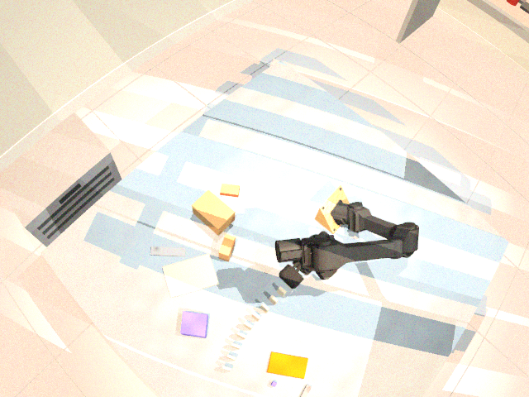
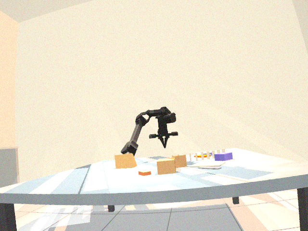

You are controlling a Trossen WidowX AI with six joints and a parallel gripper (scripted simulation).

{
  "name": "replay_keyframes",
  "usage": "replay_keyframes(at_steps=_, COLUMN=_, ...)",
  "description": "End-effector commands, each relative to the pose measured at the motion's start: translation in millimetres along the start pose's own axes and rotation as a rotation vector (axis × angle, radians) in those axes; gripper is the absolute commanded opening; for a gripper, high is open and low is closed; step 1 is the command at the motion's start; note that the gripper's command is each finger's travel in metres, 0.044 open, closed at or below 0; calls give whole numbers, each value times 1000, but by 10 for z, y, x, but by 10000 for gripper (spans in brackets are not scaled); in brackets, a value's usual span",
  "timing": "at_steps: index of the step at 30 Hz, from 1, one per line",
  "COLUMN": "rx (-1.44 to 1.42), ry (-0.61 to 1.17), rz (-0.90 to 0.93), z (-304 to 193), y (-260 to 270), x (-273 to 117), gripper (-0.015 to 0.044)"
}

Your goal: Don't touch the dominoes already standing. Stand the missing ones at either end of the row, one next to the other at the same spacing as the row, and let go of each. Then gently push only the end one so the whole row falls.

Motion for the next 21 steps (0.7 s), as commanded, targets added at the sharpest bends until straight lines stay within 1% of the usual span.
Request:
replay_keyframes(at_steps=1, rx=-6, ry=3, rz=0, z=0, y=1, x=-1, gripper=0)
replay_keyframes(at_steps=17, rx=-6, ry=3, rz=0, z=0, y=1, x=-1, gripper=0)
replay_keyframes(at_steps=19, rx=-6, ry=4, rz=-1, z=-9, y=-18, x=106, gripper=0)
replay_keyframes(at_steps=21, rx=-6, ry=6, rz=-1, z=-21, y=-49, x=404, gripper=0)
Point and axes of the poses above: the point midway between the two fingers, 35 mm back from their tips, its own x axis out along the fingers, its own y axis across the jaws, z = x × y, the point moved 4 cm from there along -x, back along the fingers, and after that the axes turned 7 degrees about -x, right-handed, at the moved point
